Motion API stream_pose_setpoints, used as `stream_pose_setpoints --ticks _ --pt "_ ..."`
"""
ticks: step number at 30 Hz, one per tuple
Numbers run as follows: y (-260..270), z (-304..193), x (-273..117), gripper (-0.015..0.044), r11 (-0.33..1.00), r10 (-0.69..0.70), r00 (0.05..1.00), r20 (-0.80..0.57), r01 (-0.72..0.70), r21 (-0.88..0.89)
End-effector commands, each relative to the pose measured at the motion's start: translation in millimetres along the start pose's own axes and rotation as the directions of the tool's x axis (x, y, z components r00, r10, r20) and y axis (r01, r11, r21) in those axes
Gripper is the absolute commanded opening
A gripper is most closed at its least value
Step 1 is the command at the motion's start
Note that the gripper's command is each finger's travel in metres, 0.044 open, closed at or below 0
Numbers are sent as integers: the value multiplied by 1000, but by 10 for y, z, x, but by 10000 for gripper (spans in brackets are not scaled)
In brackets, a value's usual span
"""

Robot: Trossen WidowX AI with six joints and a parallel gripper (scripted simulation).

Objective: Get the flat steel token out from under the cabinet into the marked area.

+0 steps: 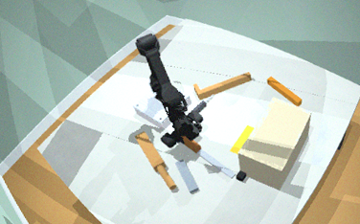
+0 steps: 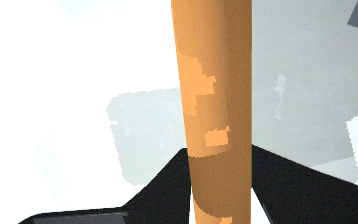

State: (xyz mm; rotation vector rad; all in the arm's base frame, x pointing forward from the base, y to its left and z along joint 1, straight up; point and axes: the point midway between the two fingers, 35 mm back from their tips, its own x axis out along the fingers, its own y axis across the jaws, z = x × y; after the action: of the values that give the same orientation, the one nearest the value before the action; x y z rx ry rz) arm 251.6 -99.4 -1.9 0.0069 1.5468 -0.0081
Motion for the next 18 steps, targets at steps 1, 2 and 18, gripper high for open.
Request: stream_pose_setpoints --ticks 1,2,18 --pt "-7 3 -4 0 1000 -3 1000 2 3 30" --pt "-7 3 -4 0 999 -3 1000 2 3 38" --pt "-10 3 -5 0 986 -3 1000 2 3 164"
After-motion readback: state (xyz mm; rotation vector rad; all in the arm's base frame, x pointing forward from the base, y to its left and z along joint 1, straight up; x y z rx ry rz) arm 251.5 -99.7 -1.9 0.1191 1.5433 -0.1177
